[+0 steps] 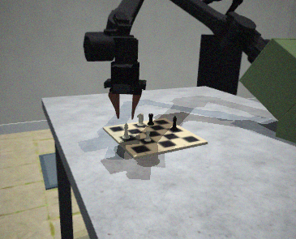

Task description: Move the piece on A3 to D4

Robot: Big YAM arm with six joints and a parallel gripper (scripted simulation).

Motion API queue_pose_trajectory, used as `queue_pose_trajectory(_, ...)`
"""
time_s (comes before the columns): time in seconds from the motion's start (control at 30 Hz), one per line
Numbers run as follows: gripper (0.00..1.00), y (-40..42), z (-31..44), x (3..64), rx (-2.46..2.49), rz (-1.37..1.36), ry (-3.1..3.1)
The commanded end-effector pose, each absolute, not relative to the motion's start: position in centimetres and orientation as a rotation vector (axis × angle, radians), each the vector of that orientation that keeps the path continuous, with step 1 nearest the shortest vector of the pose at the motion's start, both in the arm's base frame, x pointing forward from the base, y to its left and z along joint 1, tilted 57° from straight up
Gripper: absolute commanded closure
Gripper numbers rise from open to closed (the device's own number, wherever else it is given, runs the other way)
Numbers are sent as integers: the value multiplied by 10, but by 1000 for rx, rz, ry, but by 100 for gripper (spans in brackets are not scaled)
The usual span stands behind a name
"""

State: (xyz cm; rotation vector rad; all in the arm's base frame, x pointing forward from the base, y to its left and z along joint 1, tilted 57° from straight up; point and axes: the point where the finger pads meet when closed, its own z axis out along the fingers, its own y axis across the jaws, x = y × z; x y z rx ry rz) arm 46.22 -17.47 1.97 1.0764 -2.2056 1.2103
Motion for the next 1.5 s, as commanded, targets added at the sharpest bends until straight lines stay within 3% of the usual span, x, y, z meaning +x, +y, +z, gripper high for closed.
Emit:
queue_pose_trajectory(0.0,64,-182,15,462,1074,1196,-2205)
queue_pose_trajectory(1.47,64,-184,32,461,1061,1224,-2227)
